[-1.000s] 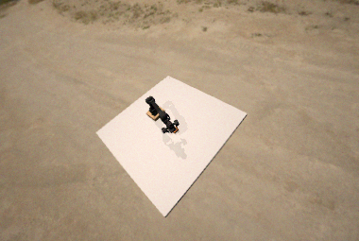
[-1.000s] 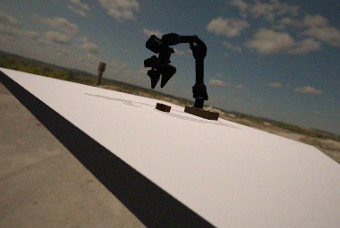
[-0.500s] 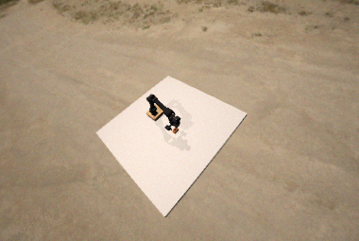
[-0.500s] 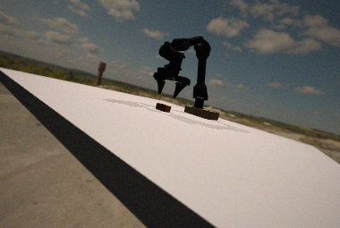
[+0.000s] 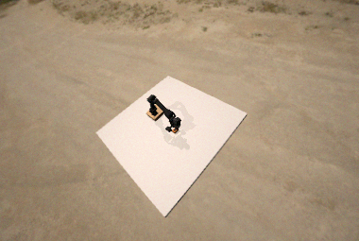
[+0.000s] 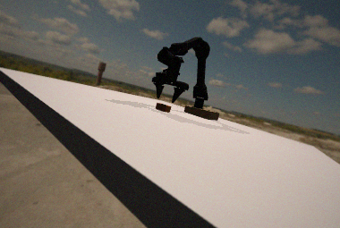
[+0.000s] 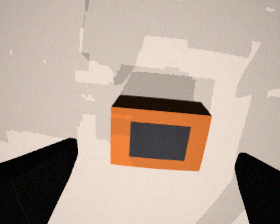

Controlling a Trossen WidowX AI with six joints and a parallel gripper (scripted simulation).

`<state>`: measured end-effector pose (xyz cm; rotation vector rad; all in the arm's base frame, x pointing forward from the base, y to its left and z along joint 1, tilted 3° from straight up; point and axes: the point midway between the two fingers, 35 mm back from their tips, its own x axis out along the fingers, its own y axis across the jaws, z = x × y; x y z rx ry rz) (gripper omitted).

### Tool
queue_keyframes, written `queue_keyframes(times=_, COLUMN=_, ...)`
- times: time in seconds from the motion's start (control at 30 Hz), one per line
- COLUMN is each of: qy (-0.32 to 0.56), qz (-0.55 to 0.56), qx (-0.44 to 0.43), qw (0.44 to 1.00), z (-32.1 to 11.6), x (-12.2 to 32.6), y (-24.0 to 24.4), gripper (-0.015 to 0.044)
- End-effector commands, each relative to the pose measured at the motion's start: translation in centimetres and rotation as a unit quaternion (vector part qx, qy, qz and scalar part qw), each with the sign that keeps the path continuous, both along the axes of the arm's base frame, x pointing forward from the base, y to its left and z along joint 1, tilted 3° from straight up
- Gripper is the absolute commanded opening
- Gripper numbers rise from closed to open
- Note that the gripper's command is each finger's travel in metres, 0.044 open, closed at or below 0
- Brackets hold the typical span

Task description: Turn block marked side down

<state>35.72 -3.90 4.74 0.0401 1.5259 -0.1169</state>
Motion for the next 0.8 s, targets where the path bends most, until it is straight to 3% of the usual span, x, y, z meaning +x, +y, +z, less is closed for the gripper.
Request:
queue_keyframes(times=0.0, qy=0.008, qz=0.002, qx=-0.001, qw=1.000, z=-1.0, x=-0.2, y=-0.1, gripper=0.0440)
queue_keyframes(times=0.67, qy=0.008, qz=0.002, qx=-0.001, qw=1.000, z=-3.7, x=-0.2, y=-0.2, gripper=0.0440)
queue_keyframes(times=0.77, qy=0.008, qz=0.002, qx=-0.001, qw=1.000, z=-3.7, x=-0.2, y=-0.2, gripper=0.0361)
